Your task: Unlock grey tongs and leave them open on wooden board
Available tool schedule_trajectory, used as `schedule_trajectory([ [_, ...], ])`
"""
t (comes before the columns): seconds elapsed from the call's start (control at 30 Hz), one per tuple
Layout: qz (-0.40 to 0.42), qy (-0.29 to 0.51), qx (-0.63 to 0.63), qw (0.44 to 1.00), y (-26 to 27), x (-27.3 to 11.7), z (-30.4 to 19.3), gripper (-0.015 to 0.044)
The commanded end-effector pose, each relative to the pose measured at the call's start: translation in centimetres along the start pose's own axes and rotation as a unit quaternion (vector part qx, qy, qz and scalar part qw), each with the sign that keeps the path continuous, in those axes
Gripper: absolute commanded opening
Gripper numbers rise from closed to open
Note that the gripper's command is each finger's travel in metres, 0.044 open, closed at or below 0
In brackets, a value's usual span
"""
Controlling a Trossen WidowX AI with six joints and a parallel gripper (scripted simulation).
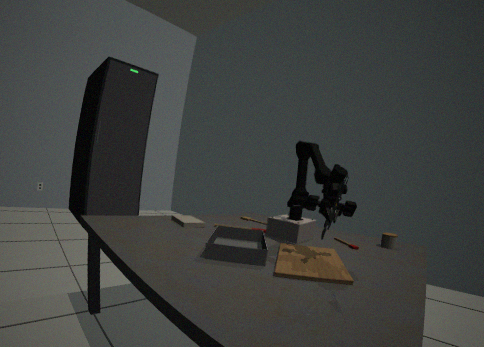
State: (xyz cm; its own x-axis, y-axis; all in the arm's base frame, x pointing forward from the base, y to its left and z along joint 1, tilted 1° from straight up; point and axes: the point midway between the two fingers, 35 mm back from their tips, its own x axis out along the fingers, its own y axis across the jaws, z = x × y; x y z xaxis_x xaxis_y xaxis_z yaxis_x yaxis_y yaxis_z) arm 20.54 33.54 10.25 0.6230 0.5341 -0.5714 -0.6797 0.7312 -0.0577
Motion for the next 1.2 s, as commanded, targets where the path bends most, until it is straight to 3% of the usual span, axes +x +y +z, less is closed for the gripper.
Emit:
schedule_trajectory([
  [0.0,0.003,0.027,-0.001,1.000,0.2,0.7,0.0,-0.0150],
  [1.17,0.015,0.298,0.006,0.954,-0.3,2.5,-1.2,-0.0150],
])
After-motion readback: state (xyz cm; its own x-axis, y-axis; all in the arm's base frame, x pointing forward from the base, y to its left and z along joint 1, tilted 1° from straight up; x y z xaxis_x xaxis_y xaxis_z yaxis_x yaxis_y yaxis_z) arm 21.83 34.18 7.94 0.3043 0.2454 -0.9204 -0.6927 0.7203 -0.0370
